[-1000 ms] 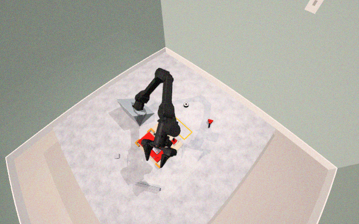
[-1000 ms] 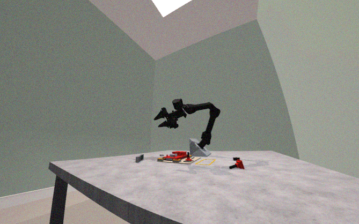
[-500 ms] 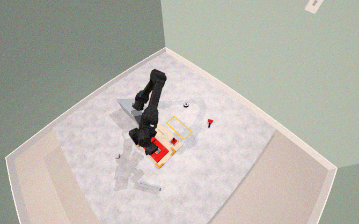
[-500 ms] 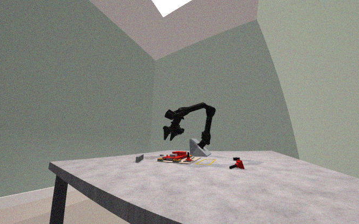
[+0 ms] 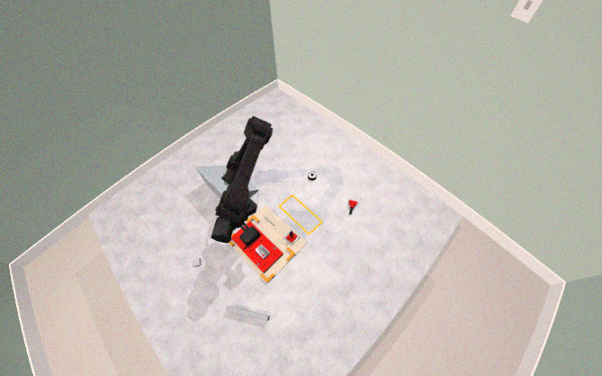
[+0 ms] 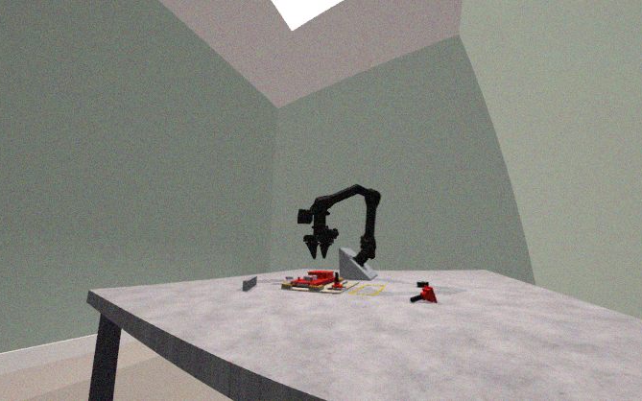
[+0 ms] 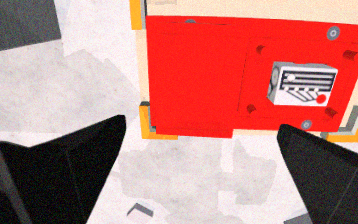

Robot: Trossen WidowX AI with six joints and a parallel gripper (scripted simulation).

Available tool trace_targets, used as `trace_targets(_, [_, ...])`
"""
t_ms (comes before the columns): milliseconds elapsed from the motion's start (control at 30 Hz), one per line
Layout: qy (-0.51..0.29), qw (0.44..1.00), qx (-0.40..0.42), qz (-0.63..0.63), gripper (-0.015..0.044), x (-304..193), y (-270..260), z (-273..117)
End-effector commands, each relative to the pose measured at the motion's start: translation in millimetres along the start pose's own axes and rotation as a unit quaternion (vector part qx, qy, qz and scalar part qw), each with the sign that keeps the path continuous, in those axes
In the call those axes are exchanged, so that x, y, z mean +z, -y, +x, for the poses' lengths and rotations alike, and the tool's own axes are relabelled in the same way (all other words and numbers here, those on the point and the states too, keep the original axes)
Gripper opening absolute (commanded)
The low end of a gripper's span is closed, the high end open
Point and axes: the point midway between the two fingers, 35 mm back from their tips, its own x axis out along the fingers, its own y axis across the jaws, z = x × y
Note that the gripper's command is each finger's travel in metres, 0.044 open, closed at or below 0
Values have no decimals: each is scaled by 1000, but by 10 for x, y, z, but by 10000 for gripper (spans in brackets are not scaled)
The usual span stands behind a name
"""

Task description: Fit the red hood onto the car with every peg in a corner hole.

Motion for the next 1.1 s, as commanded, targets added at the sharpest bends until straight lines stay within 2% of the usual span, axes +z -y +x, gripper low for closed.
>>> trace_targets(0, [10, 1000, -1, 0, 440, 27, -15, 14])
trace_targets(1067, [10, 1000, -1, 0, 440, 33, -4, 224])
